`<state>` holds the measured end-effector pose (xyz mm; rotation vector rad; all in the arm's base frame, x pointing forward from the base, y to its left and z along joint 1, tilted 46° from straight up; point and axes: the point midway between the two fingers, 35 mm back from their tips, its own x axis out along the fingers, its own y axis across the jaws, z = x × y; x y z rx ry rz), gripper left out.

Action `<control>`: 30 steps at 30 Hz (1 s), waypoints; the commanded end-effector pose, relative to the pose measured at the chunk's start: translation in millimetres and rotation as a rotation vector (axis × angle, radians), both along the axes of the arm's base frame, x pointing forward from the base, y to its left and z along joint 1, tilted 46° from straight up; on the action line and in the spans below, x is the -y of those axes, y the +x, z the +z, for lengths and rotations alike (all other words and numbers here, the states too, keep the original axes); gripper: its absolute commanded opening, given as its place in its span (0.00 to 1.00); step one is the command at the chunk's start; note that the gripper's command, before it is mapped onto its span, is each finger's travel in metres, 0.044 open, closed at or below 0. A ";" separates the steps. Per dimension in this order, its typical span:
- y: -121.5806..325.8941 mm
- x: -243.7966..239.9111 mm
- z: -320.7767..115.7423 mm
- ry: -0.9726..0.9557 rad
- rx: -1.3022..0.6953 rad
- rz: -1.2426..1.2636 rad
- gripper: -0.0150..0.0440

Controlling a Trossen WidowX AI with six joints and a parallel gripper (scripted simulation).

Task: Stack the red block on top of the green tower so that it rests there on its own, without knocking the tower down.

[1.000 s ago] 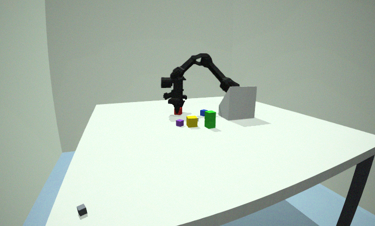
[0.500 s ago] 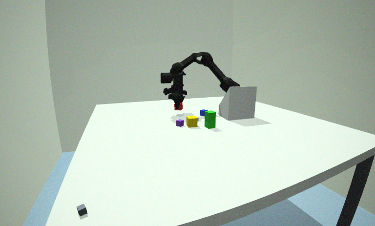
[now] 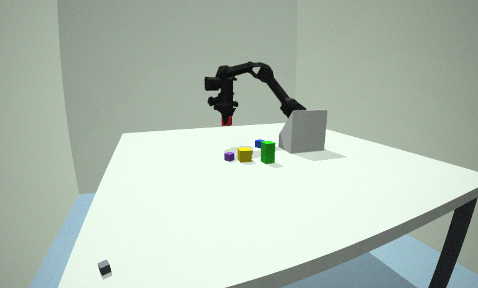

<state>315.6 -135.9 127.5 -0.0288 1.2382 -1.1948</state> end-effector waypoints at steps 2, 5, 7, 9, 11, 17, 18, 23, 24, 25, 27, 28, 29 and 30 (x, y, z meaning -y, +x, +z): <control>1.9 -11.9 11.7 0.003 0.004 -0.006 0.25; 2.3 -8.8 9.3 0.000 0.005 0.002 0.25; 2.7 -11.1 11.6 0.002 0.004 -0.005 0.25; 3.3 -12.5 11.0 0.004 0.004 -0.005 0.25; 7.3 -20.7 3.4 0.010 0.007 -0.003 0.25; 20.5 -59.4 -31.9 0.033 0.013 0.005 0.25; 21.9 -66.0 -37.8 0.036 0.014 0.006 0.25; 25.7 -100.0 -68.3 0.056 0.020 0.018 0.25; 25.7 -106.7 -74.4 0.060 0.021 0.020 0.25; 25.6 -113.5 -80.4 0.063 0.022 0.022 0.25; 24.6 -126.5 -92.1 0.069 0.023 0.025 0.25; 23.9 -131.7 -96.8 0.071 0.023 0.026 0.25; 23.0 -136.6 -101.2 0.071 0.022 0.025 0.25; 21.8 -142.8 -106.8 0.071 0.021 0.024 0.25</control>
